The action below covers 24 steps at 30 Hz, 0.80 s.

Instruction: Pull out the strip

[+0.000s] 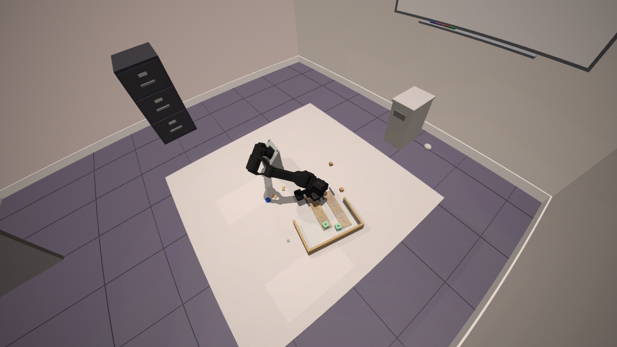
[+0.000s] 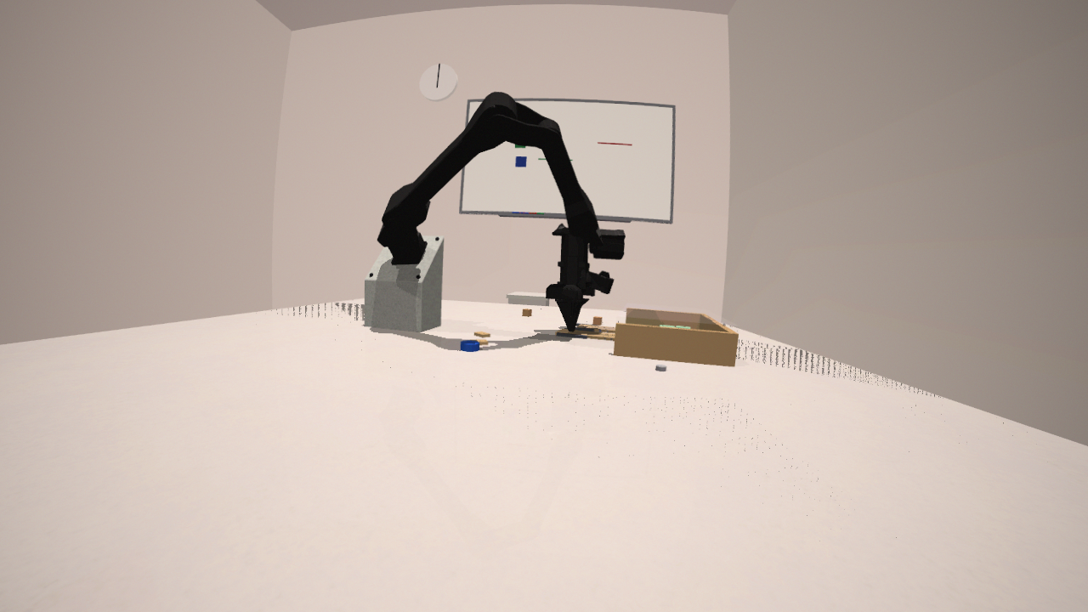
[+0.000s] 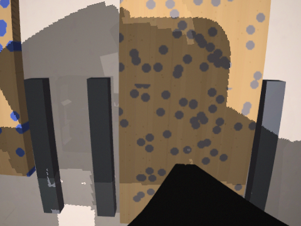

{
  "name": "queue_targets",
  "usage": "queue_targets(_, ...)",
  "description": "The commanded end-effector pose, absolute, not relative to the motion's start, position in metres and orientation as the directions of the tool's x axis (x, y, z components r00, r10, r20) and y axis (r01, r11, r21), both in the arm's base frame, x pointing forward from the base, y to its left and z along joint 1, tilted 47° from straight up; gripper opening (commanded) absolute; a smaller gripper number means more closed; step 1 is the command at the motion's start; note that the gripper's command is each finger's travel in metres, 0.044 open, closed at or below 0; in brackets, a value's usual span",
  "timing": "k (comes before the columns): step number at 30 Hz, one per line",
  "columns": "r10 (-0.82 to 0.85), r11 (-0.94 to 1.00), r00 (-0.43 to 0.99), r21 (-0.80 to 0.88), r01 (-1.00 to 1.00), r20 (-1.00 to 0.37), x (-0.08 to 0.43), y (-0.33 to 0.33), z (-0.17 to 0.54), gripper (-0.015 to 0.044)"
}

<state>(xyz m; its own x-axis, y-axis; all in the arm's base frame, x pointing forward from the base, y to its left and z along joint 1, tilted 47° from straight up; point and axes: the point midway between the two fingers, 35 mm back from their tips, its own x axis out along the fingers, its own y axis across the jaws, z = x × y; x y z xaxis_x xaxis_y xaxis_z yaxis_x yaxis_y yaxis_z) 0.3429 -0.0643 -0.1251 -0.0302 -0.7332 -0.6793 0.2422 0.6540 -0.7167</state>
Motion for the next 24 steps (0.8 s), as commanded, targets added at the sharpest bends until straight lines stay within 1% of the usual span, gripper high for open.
queue_targets(1,-0.729,0.655,-0.047,-0.717,0.237,-0.682,0.331,-0.065,-0.128,0.0000)
queue_targets(24,-0.729,0.656,-0.048,-0.717,0.236,-0.683,0.296,-0.059,-0.133,0.0000)
